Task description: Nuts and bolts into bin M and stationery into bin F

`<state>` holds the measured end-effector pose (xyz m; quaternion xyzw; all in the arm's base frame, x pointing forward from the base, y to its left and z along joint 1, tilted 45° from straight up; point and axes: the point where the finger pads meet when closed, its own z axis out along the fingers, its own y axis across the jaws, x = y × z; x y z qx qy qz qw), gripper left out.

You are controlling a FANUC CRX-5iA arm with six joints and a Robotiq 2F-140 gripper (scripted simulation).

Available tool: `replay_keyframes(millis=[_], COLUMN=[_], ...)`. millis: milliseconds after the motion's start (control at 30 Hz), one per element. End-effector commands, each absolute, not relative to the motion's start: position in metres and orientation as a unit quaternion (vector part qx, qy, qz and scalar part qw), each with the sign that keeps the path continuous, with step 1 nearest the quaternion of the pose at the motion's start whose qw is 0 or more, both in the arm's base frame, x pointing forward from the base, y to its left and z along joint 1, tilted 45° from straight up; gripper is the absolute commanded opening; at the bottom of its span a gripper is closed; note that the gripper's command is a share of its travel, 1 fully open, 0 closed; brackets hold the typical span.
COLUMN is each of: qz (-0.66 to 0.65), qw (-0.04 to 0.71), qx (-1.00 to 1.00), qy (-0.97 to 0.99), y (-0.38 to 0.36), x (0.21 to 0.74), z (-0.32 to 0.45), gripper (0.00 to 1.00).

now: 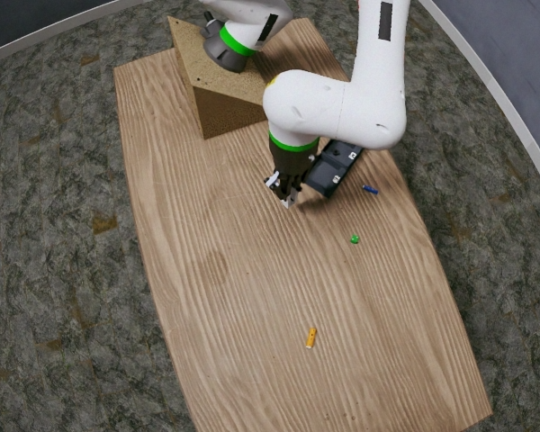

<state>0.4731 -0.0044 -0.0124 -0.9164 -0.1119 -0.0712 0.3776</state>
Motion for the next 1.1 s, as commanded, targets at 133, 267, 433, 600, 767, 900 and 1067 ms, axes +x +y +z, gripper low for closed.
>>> replay_keyframes(millis=[133,267,433,600,767,900,1067], qz=[-0.072,-0.072,-0.072,-0.072,-0.072,-0.072,-0.072], qw=[0.376,0.376,0.376,0.376,0.376,0.376,0.376], qx=[-0.917,-0.917,-0.917,-0.917,-0.917,-0.917,-0.917], qy=[-0.111,-0.111,-0.111,-0.111,-0.111,-0.111,-0.111], y=[0.022,0.038,0.057,0.076,0.088,0.103,0.123], x=[0.454,0.443,0.429,0.415,0.407,0.396,0.382], z=[0.015,0.029,0.048,0.066,0.077,0.092,0.11], gripper=[0.15,0.15,0.15,0.15,0.15,0.15,0.15])
